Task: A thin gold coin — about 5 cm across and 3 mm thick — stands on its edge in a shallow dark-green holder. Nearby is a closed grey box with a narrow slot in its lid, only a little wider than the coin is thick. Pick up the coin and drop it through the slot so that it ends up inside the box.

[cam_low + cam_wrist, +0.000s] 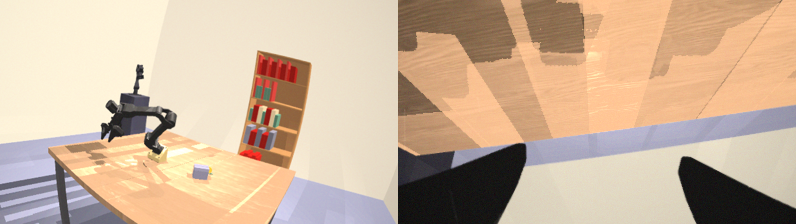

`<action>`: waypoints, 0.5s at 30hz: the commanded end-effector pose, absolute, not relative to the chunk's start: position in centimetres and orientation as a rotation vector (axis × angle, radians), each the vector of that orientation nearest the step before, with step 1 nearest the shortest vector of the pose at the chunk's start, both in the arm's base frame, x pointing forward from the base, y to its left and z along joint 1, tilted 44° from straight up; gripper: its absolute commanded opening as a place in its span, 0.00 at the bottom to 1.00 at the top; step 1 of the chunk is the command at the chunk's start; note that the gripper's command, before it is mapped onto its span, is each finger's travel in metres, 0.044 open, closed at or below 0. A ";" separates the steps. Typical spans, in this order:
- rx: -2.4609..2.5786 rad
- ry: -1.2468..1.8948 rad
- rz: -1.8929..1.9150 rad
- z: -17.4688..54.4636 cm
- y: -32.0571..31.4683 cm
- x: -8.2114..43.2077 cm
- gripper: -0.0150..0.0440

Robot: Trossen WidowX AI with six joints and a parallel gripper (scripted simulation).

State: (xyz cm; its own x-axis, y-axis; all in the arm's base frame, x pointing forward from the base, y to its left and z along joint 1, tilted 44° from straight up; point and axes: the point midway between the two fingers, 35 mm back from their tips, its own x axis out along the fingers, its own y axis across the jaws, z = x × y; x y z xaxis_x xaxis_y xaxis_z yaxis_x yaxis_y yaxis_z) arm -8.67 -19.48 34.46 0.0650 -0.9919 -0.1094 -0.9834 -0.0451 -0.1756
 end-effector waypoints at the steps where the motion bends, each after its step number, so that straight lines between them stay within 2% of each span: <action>1: -2.137 2.016 -0.057 34.4 -19.5 -8.6 0.89; 9: -2.407 1.866 0.252 33.6 -23.2 -6.2 0.53; 15: -2.682 1.650 0.582 32.2 -26.8 -2.1 0.53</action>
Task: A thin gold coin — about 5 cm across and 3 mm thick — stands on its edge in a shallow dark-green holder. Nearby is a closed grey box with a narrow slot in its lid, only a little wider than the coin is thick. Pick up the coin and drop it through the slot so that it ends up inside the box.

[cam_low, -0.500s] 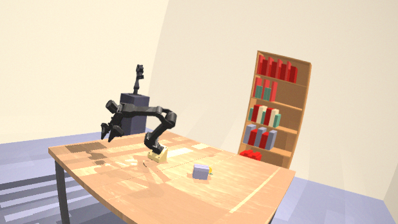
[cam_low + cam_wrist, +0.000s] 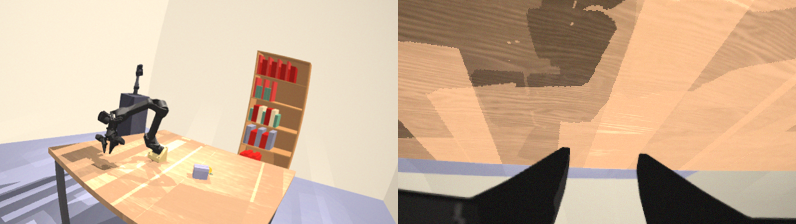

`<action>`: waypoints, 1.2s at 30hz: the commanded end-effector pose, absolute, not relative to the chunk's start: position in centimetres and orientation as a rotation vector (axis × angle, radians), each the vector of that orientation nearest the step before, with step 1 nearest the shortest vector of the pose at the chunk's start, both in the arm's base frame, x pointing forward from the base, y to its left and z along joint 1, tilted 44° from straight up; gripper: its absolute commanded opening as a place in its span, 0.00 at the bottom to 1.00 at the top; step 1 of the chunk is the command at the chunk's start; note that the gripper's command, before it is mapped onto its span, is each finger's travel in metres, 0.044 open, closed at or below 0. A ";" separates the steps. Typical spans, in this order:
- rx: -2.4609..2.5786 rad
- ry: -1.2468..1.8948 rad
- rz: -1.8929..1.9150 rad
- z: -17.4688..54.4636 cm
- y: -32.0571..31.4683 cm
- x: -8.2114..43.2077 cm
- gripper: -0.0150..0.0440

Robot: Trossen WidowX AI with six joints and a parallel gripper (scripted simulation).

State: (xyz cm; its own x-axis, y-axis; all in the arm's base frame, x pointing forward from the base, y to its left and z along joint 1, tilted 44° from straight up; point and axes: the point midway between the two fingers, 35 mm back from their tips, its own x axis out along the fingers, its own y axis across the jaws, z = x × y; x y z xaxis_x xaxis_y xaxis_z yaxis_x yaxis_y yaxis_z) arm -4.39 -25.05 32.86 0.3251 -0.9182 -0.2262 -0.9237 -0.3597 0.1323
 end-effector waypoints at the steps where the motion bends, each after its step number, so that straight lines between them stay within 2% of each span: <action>1: -2.728 1.607 0.639 31.9 -27.3 -1.3 0.53; 10: -3.053 1.263 1.096 29.3 -29.7 5.2 0.53; 18: -3.332 0.687 1.428 26.2 -29.5 14.8 0.53; 25: -3.508 0.030 1.773 22.7 -26.8 22.9 0.53; 30: -3.471 -0.607 2.048 18.6 -22.8 28.2 0.53; 33: -3.414 -0.925 2.165 16.9 -20.7 30.1 0.53; 36: -3.292 -1.375 2.292 14.7 -17.8 32.2 0.53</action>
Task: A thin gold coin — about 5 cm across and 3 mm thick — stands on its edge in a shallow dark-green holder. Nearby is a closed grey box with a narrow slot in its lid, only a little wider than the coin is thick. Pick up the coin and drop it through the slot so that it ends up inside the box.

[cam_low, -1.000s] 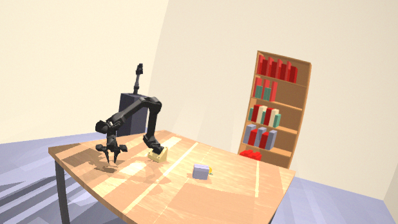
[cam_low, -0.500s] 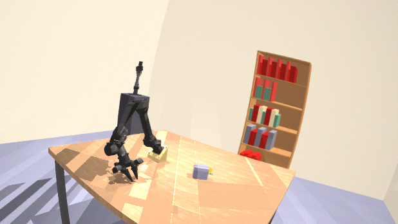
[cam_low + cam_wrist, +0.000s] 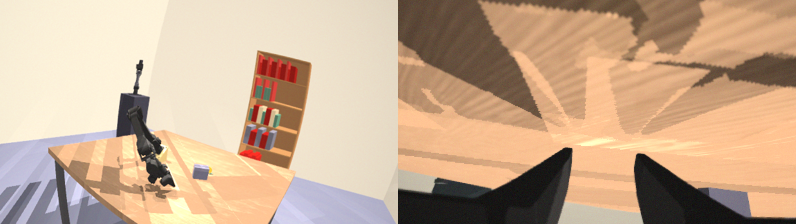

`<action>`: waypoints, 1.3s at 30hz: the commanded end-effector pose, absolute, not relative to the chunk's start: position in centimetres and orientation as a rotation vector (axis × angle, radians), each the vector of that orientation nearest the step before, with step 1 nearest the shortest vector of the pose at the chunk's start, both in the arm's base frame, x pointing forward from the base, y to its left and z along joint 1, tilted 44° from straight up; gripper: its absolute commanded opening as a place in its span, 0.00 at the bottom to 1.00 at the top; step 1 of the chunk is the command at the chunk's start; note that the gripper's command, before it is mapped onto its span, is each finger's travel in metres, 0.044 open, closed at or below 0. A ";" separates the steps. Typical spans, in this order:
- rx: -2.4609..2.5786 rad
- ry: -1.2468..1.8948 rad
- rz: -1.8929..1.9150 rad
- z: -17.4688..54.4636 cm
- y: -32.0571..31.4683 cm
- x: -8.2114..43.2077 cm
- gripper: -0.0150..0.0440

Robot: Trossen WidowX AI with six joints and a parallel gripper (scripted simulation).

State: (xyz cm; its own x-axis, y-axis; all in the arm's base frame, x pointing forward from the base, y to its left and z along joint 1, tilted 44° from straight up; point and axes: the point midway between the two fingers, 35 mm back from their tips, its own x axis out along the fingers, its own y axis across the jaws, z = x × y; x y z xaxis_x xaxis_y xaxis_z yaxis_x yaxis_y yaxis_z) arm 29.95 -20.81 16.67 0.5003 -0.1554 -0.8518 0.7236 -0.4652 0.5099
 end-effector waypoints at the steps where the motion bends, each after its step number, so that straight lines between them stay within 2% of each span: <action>1: 1.521 0.728 -1.091 13.9 -16.6 32.9 0.53; 8: 0.998 1.121 -0.966 8.8 -8.0 36.0 0.53; 16: 0.191 1.494 -0.711 3.1 2.4 35.1 0.53; 26: -0.797 1.606 -0.349 -0.1 11.5 33.1 0.53; 39: -0.866 1.604 -0.325 -1.7 11.1 33.1 0.53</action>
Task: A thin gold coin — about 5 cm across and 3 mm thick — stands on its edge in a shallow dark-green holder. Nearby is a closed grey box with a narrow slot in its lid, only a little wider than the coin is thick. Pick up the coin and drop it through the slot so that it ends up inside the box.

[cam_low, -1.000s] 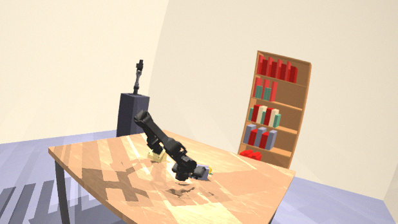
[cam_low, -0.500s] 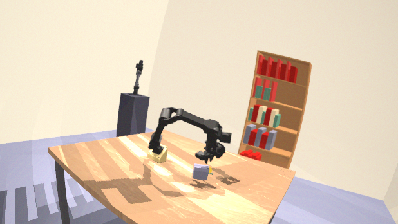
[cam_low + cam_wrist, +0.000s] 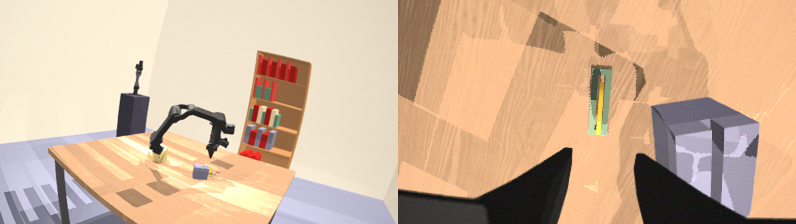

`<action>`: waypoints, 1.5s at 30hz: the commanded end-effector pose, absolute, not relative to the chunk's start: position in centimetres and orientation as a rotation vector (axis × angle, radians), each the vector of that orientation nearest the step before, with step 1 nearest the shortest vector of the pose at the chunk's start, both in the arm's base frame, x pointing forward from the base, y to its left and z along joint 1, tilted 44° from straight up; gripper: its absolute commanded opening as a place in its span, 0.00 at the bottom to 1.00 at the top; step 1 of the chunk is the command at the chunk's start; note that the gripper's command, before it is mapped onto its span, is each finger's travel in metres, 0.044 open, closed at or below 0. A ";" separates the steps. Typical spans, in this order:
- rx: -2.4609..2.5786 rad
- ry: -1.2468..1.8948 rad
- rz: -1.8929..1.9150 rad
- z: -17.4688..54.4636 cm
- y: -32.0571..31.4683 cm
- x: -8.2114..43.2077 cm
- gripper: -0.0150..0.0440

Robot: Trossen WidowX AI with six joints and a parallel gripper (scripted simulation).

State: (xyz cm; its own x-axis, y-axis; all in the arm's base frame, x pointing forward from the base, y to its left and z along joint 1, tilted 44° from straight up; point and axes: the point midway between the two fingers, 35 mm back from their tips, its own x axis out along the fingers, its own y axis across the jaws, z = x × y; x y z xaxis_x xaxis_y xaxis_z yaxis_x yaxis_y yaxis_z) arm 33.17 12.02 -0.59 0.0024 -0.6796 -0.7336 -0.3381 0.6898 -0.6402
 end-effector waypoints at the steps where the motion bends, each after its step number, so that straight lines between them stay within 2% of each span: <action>1: -0.867 1.604 -0.325 -2.4 10.4 33.1 0.53; 45: -0.869 1.603 -0.329 -7.8 5.3 33.2 0.53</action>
